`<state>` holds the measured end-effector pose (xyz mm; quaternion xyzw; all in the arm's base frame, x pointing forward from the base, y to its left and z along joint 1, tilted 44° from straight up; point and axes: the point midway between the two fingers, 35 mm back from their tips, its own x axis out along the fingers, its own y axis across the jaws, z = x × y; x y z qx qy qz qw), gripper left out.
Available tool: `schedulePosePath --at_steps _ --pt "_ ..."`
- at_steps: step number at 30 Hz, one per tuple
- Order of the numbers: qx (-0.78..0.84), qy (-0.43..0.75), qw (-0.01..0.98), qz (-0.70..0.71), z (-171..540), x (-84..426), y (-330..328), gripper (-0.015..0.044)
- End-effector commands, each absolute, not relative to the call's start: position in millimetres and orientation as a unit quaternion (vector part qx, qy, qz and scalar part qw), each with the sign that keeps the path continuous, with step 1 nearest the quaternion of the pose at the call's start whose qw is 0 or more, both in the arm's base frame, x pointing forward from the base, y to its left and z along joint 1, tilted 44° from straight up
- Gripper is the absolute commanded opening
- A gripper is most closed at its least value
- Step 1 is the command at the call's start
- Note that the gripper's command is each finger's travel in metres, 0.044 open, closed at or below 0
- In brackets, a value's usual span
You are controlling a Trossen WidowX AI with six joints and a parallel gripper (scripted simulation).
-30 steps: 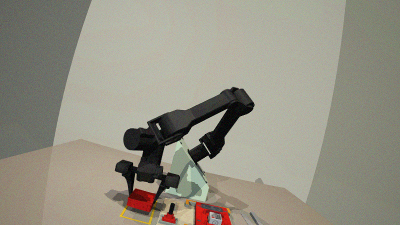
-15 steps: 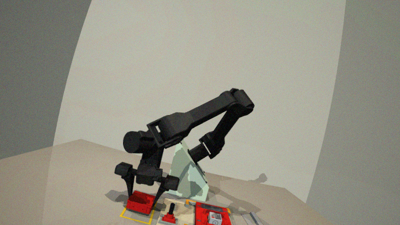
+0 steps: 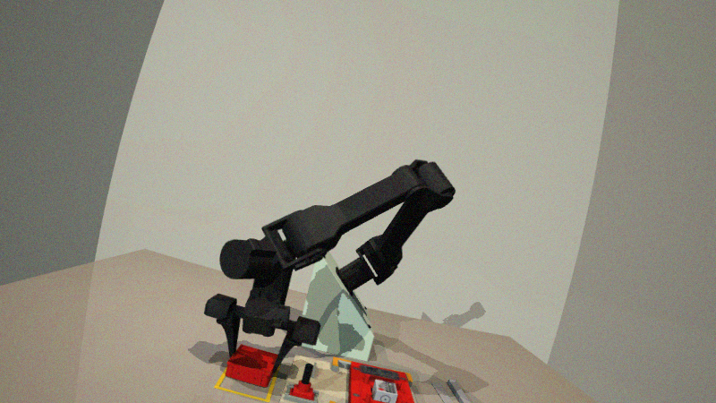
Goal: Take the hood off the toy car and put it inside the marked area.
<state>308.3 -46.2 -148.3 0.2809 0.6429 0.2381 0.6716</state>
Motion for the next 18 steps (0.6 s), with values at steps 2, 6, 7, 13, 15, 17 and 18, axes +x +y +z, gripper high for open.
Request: schedulePosePath --at_steps 2,6,7,13,15,17,18 --pt "0.281 0.643 0.672 0.238 -148.1 308.5 -46.4 0.0131" --pt "0.281 0.643 0.672 0.238 -148.1 308.5 -46.4 0.0236" --pt "0.281 0.643 0.672 0.238 -148.1 308.5 -46.4 0.0263" --pt "0.281 0.643 0.672 0.238 -148.1 308.5 -46.4 0.0420" --pt "0.281 0.643 0.672 0.238 -142.7 308.7 -52.3 0.0440" --pt "0.280 0.643 0.672 0.237 -131.4 308.7 -64.0 0.0440" --pt "0.280 0.643 0.672 0.237 -124.2 308.3 -71.2 0.0440"
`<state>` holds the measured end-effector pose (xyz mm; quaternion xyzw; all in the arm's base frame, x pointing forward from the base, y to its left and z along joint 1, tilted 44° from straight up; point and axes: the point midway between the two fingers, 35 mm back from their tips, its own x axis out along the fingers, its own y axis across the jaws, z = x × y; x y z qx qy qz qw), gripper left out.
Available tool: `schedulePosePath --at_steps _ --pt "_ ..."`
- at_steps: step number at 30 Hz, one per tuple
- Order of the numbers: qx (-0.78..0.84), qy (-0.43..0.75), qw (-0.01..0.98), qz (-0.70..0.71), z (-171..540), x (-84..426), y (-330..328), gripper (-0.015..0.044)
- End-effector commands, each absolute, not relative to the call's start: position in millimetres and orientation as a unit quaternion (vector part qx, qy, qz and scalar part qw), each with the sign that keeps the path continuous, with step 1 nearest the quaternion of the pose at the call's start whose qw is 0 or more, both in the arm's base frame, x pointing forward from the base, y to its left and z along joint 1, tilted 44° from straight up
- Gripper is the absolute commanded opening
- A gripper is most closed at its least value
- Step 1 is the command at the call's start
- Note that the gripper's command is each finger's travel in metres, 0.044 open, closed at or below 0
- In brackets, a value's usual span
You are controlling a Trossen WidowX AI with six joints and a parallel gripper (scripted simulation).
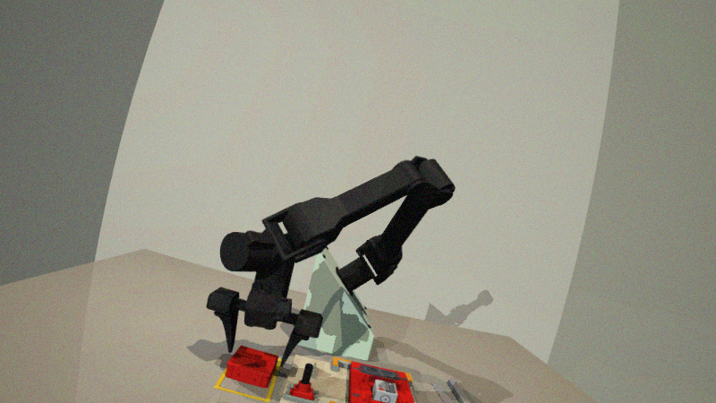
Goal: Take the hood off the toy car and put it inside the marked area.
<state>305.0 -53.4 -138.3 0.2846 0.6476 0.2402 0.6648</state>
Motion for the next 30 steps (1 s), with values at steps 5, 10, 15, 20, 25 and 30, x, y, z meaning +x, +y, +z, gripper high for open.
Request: schedulePosePath --at_steps 5,10,15,20,25,30 --pt "0.281 0.643 0.672 0.238 -96.0 304.1 -96.9 0.0440" --pt "0.281 0.643 0.672 0.238 -96.0 304.1 -96.9 0.0440" --pt "0.281 0.643 0.672 0.238 -96.0 304.1 -96.9 0.0440" --pt "0.281 0.643 0.672 0.238 -96.0 304.1 -96.9 0.0440" --pt "0.281 0.643 0.672 0.238 -96.0 304.1 -96.9 0.0440" --pt "0.281 0.643 0.672 0.238 -96.0 304.1 -96.9 0.0440"
